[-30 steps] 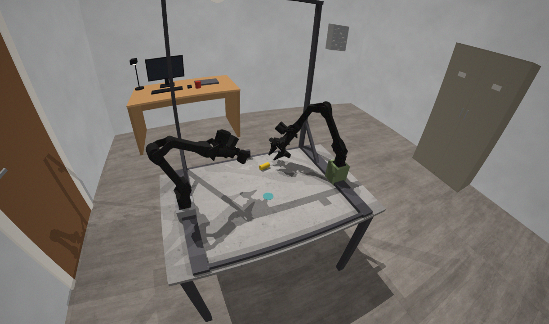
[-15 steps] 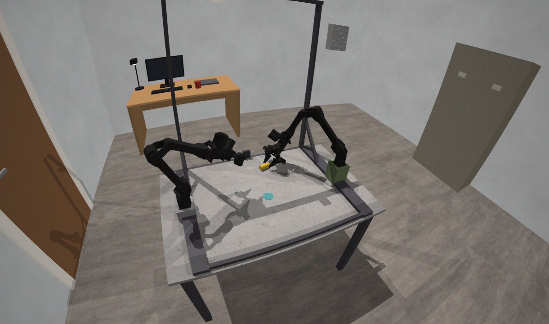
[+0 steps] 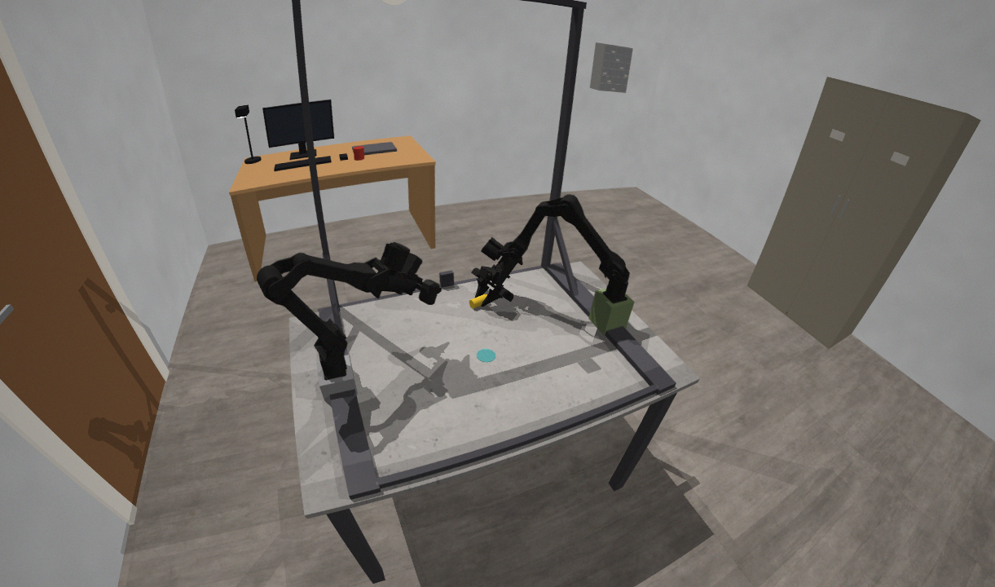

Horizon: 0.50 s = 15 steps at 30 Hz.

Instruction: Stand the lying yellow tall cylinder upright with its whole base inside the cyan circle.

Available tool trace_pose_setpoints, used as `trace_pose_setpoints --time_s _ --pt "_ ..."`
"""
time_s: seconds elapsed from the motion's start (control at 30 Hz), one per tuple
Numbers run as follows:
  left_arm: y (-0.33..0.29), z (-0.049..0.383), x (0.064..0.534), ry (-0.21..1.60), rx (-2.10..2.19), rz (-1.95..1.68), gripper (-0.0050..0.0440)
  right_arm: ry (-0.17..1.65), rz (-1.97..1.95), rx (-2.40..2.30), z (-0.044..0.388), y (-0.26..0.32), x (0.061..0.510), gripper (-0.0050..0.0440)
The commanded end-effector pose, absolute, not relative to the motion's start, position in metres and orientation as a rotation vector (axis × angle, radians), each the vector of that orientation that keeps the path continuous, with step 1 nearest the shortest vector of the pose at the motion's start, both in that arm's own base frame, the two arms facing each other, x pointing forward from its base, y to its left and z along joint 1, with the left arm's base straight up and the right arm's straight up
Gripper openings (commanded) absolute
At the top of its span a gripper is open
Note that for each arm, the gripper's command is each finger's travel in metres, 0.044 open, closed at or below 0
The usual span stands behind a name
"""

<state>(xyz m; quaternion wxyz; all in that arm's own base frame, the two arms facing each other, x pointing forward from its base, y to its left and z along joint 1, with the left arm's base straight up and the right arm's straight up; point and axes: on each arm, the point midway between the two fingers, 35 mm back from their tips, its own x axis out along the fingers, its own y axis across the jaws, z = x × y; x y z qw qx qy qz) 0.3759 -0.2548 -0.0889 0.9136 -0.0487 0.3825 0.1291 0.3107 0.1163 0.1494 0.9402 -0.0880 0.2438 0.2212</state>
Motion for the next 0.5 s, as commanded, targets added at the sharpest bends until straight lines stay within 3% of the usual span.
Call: trace_pose_setpoints --time_s 0.0,0.13,0.23,0.37,0.47 --pt "-0.264 -0.073 0.383 0.76 -0.133 0.247 0.0142 0.46 0.448 -0.173 0.159 0.118 0.308 0.04" --pt "-0.264 -0.073 0.383 0.76 -0.133 0.247 0.0088 0.456 0.444 -0.171 0.157 0.118 0.305 0.04" --pt "-0.264 -0.062 0.382 0.756 -0.139 0.243 0.0016 0.452 0.441 -0.169 0.156 0.118 0.303 0.04" --pt "-0.263 -0.038 0.382 0.754 -0.14 0.243 0.0112 0.432 0.436 -0.163 0.159 0.119 0.302 0.04" --pt "-0.261 -0.022 0.383 0.756 -0.139 0.242 0.0121 0.396 0.421 -0.153 0.172 0.119 0.307 0.04"
